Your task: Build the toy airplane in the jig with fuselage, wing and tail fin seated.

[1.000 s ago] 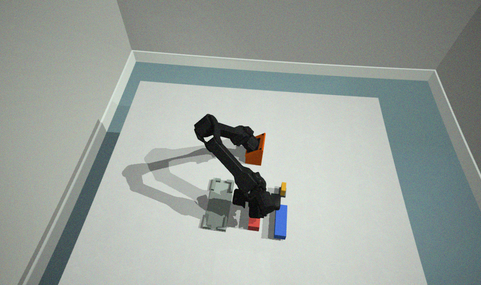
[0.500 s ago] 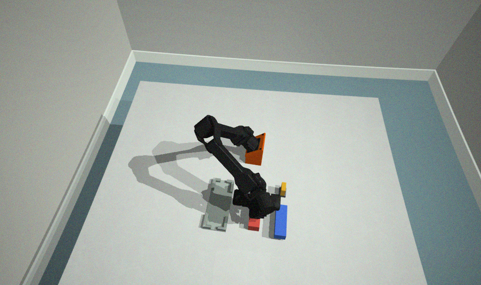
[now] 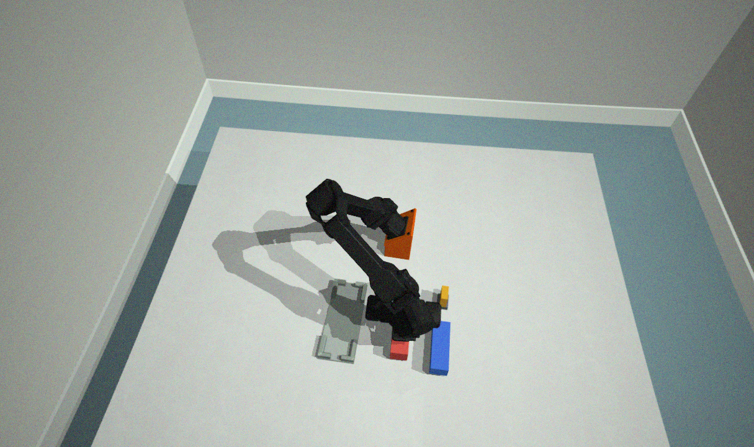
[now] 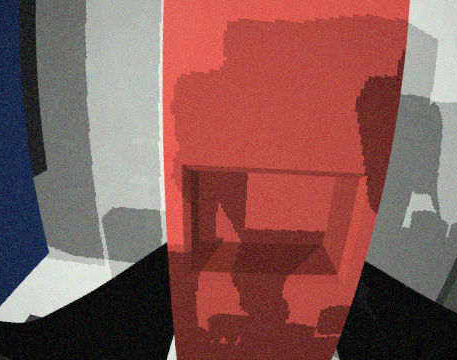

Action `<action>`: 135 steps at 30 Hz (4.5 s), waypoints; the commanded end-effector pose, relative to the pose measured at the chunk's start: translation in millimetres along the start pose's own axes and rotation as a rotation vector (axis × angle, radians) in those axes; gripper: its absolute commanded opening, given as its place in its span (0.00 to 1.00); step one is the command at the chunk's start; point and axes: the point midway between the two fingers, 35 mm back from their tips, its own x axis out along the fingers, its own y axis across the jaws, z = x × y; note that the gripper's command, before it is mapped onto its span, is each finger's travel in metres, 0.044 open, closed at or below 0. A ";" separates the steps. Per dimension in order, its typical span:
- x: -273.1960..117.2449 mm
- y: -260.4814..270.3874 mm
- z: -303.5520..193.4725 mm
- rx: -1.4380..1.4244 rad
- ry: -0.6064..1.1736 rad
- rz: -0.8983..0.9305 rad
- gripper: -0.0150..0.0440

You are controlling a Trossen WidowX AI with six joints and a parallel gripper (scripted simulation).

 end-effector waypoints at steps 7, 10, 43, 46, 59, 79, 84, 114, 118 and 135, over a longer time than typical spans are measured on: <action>-32.3 2.6 6.8 0.011 -0.016 0.013 0.25; -41.4 2.9 7.2 0.011 -0.016 0.014 0.25; -112.5 -14.4 1.9 0.010 -0.014 0.018 0.25; -108.7 -23.5 3.7 0.010 -0.014 0.022 0.25; -91.8 -62.9 6.9 0.011 -0.017 0.031 0.25; -64.9 -122.1 -1.4 0.019 -0.018 0.020 0.25; -58.2 -136.3 -6.0 0.021 -0.017 0.013 0.25; -48.3 -157.0 -14.6 0.025 -0.013 -0.001 0.58; -48.3 -157.0 -14.6 0.025 -0.013 -0.001 0.58; -27.8 -157.3 -13.2 0.026 -0.013 -0.001 0.58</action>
